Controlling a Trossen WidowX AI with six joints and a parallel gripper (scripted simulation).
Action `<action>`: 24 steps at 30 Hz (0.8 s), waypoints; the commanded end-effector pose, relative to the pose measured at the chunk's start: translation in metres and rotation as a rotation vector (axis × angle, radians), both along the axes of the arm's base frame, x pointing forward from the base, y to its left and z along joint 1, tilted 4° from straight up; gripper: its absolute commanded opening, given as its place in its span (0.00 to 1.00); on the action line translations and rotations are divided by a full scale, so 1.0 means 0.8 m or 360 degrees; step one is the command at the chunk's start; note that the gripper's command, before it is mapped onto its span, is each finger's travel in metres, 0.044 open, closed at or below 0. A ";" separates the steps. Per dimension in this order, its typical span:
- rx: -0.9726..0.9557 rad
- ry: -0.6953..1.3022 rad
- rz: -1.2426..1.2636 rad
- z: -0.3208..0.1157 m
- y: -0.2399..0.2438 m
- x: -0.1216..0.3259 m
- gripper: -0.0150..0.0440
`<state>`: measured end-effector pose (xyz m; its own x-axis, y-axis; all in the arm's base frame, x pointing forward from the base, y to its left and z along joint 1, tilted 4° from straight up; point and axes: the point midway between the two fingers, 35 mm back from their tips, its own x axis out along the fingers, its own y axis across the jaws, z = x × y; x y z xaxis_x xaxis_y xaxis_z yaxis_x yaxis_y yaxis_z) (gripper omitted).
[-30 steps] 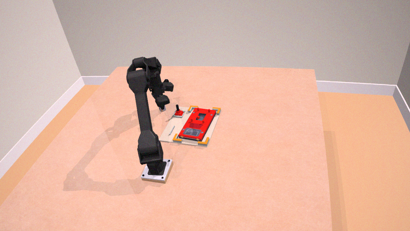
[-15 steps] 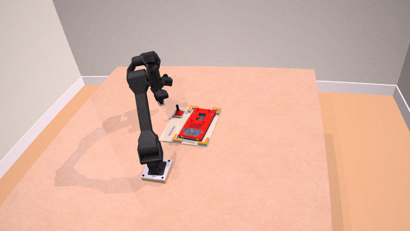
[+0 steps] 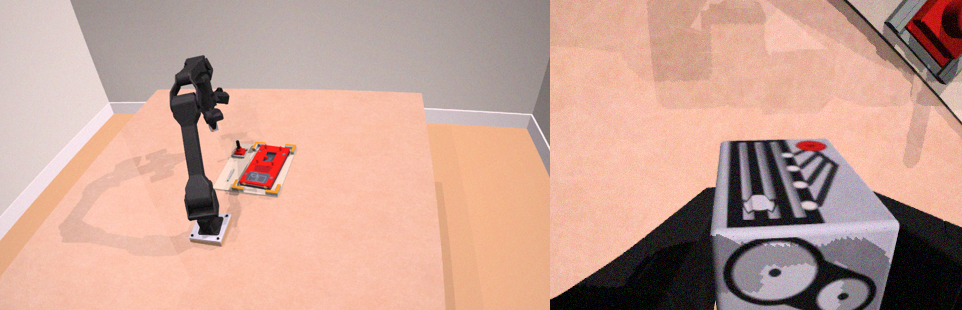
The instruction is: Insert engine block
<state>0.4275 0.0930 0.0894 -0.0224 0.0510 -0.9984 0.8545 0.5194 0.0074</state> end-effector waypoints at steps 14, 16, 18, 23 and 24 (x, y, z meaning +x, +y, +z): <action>-0.0004 -0.0001 0.0006 0.067 -0.006 -0.008 0.25; -0.0004 -0.0001 0.0006 0.072 -0.006 -0.009 0.25; -0.0004 0.0000 0.0006 0.071 -0.006 -0.009 0.25; -0.0005 0.0004 0.0007 0.045 -0.004 -0.007 0.25; -0.0005 0.0004 0.0007 0.041 -0.004 -0.008 0.25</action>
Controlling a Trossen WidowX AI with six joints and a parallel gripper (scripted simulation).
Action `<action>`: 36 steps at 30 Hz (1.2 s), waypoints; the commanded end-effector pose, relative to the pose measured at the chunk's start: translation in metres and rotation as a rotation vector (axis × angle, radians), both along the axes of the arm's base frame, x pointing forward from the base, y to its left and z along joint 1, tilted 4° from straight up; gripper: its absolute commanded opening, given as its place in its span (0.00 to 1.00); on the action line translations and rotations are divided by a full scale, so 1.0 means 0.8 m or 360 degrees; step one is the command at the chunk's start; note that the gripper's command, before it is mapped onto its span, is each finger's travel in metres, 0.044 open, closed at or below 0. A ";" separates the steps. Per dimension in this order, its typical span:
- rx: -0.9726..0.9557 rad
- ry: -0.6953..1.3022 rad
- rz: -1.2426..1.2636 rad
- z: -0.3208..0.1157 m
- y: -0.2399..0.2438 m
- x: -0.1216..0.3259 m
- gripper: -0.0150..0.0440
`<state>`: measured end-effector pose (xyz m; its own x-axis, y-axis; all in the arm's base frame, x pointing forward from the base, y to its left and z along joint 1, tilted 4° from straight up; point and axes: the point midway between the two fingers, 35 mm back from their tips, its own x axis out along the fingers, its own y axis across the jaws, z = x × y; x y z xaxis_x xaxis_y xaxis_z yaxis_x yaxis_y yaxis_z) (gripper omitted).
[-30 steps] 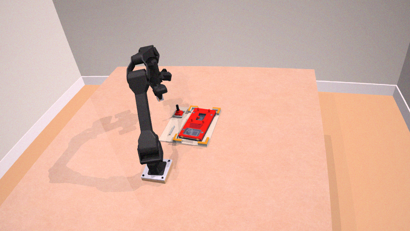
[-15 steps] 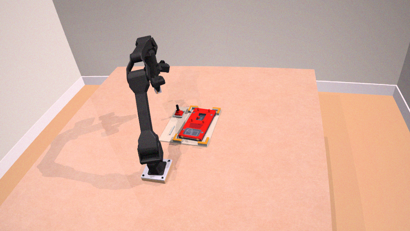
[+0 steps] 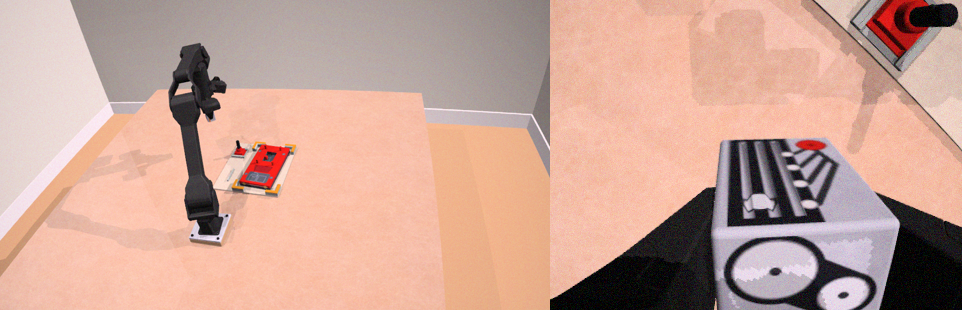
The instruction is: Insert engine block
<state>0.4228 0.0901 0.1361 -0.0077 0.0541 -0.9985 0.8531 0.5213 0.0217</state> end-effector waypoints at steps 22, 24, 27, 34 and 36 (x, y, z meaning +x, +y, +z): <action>-0.0518 -0.0261 0.0000 -0.022 0.014 -0.010 0.25; -0.0608 -0.0319 -0.0002 -0.023 0.016 -0.011 0.25; -0.0748 -0.0399 -0.0006 -0.026 0.019 -0.013 0.25; -0.0986 -0.0571 -0.0012 -0.027 0.026 -0.017 0.25; -0.0990 -0.0574 -0.0012 -0.033 0.028 -0.018 0.25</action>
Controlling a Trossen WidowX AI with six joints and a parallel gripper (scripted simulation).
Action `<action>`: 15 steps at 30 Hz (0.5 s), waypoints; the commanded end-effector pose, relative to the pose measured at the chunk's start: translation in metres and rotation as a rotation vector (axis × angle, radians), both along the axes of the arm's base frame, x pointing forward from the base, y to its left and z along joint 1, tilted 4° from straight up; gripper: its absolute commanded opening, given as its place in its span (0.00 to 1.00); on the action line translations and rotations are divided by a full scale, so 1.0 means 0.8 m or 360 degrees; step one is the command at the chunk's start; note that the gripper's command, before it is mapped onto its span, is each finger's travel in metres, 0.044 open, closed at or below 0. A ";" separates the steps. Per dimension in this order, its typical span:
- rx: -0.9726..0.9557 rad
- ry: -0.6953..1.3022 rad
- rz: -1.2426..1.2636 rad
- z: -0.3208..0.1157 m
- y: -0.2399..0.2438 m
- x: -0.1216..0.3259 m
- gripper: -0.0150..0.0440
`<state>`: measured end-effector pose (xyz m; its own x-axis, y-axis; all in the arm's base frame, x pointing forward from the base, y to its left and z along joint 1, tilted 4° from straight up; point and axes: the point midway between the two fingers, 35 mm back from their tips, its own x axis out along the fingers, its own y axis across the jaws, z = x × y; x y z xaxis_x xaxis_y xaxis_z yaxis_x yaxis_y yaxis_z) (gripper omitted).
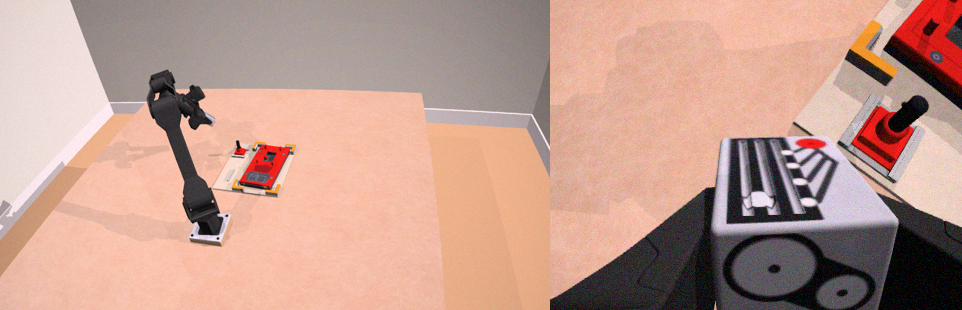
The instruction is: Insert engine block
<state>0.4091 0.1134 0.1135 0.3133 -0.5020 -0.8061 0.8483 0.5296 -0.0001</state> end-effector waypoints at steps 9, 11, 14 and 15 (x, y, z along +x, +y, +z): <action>-0.0045 -0.0035 -0.0012 -0.030 0.000 -0.001 0.25; -0.0045 -0.0035 -0.0012 -0.033 0.001 -0.001 0.25; -0.0045 -0.0035 -0.0012 -0.041 0.001 -0.002 0.25; -0.0045 -0.0035 -0.0012 -0.043 0.001 -0.002 0.25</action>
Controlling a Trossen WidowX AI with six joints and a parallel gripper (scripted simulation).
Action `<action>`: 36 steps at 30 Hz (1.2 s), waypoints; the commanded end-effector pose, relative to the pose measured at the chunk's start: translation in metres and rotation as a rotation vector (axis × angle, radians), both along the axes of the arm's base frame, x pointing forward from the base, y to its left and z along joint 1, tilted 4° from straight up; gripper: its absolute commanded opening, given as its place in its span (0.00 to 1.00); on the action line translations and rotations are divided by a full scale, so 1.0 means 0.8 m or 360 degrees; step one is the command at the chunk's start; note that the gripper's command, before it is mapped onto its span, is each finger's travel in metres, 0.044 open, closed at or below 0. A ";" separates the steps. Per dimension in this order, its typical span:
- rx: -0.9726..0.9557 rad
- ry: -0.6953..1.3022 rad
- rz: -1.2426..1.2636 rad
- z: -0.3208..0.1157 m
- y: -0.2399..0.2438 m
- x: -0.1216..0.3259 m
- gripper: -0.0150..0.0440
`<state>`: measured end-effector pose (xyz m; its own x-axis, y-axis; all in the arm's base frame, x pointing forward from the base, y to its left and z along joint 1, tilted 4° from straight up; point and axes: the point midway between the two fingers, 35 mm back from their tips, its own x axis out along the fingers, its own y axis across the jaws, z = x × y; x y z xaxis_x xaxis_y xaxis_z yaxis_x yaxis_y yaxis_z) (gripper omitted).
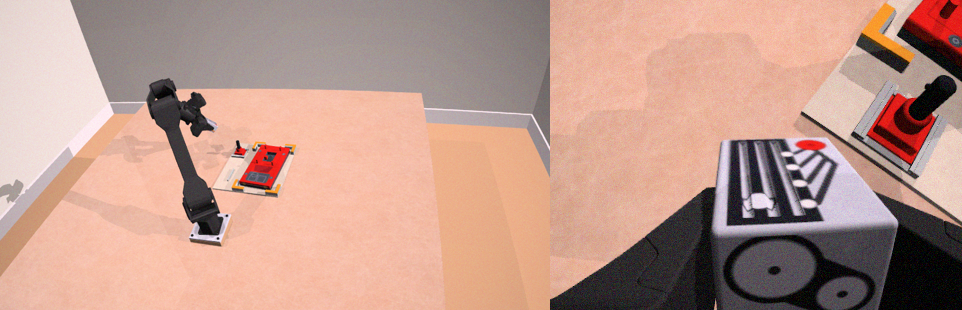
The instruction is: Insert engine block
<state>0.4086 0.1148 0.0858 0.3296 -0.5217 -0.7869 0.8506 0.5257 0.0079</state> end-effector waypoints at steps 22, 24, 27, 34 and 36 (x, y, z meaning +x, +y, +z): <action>-0.0009 0.0002 -0.0005 -0.058 0.002 -0.003 0.25; -0.0009 0.0002 -0.0005 -0.061 0.002 -0.003 0.25; -0.0009 0.0002 -0.0005 -0.068 0.003 -0.003 0.25; -0.0009 0.0003 -0.0005 -0.083 0.004 -0.004 0.25; -0.0008 0.0003 -0.0005 -0.089 0.004 -0.004 0.25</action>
